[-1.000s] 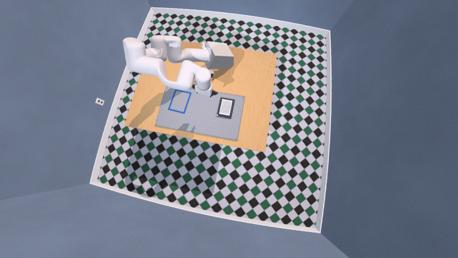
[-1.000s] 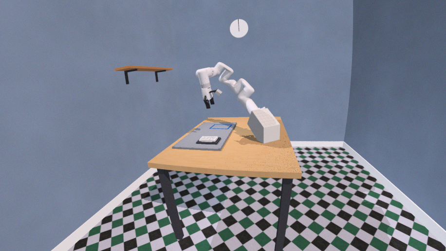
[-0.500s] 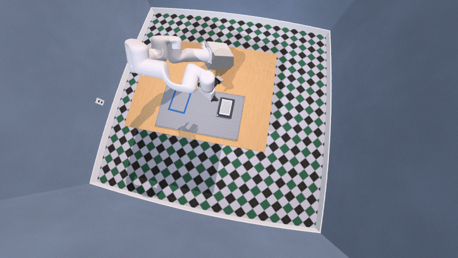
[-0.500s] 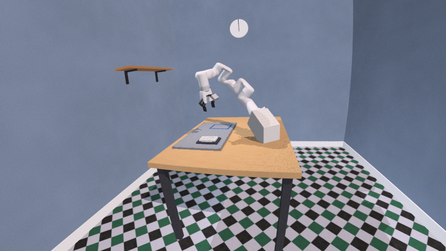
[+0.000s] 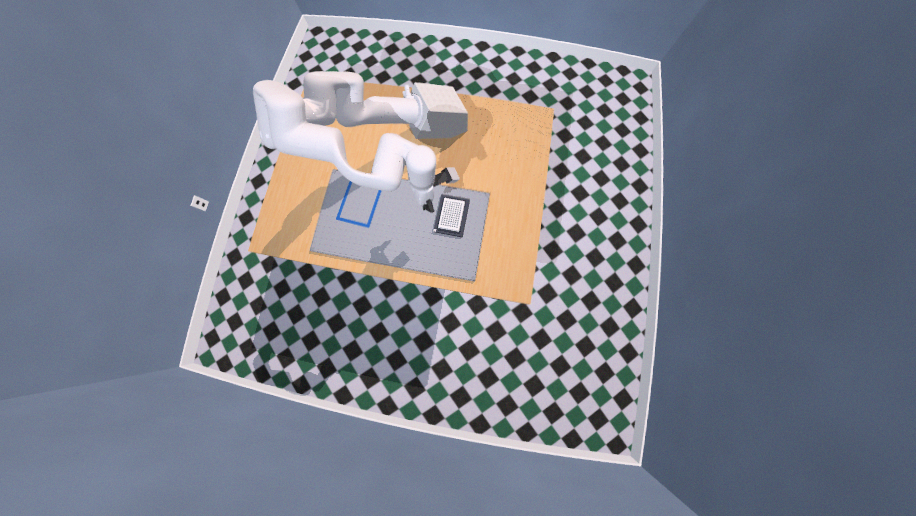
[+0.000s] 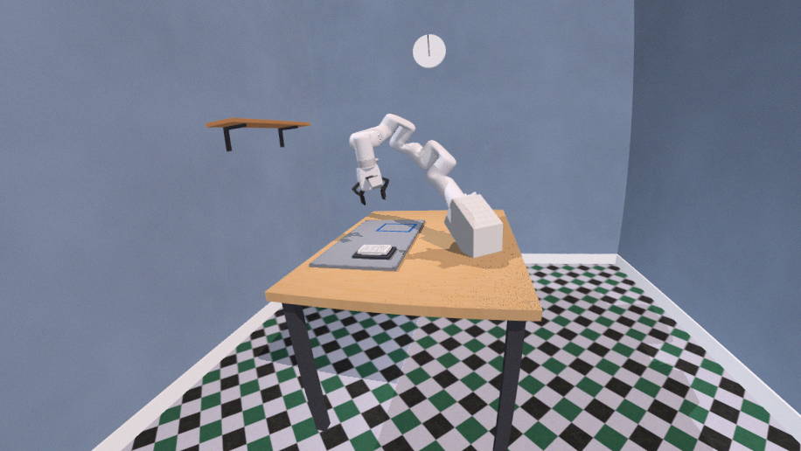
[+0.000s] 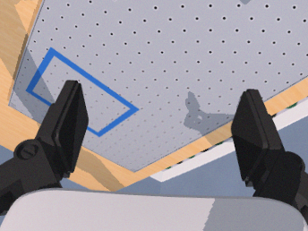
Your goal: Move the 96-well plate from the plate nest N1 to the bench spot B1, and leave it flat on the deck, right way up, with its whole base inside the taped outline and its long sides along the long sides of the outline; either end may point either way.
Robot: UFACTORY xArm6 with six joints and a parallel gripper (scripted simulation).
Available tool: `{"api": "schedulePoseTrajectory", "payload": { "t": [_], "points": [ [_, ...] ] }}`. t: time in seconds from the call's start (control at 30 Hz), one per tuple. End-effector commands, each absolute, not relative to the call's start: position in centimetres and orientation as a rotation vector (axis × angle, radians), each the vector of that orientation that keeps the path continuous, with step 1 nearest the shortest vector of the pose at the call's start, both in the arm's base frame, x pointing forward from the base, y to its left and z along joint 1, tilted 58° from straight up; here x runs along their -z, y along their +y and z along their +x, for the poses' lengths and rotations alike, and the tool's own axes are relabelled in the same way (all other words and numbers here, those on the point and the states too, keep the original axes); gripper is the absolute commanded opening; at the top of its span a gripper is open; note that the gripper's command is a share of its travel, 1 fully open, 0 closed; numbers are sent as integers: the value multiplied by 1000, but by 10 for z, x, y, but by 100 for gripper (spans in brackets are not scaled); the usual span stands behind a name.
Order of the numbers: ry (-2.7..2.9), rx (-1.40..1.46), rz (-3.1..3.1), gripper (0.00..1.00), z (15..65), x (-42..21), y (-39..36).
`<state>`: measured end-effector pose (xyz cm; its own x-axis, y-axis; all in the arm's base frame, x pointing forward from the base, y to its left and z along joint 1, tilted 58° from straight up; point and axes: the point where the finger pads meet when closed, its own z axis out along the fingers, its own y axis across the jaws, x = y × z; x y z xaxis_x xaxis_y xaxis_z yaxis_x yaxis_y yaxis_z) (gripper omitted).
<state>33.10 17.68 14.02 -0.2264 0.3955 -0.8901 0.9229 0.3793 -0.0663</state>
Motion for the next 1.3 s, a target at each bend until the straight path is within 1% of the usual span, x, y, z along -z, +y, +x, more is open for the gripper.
{"api": "schedulePoseTrajectory", "payload": {
  "t": [0.0,0.13,0.2,0.7,0.77,1.27],
  "points": [
    [1699,693,1256,100,337,-133,177],
    [1603,604,1352,100,340,-128,176],
    [1603,604,1352,100,340,-128,176],
    [1218,264,1669,100,359,-97,172],
    [1218,264,1669,100,359,-97,172],
    [789,-74,1921,100,373,-68,168]
  ]
}}
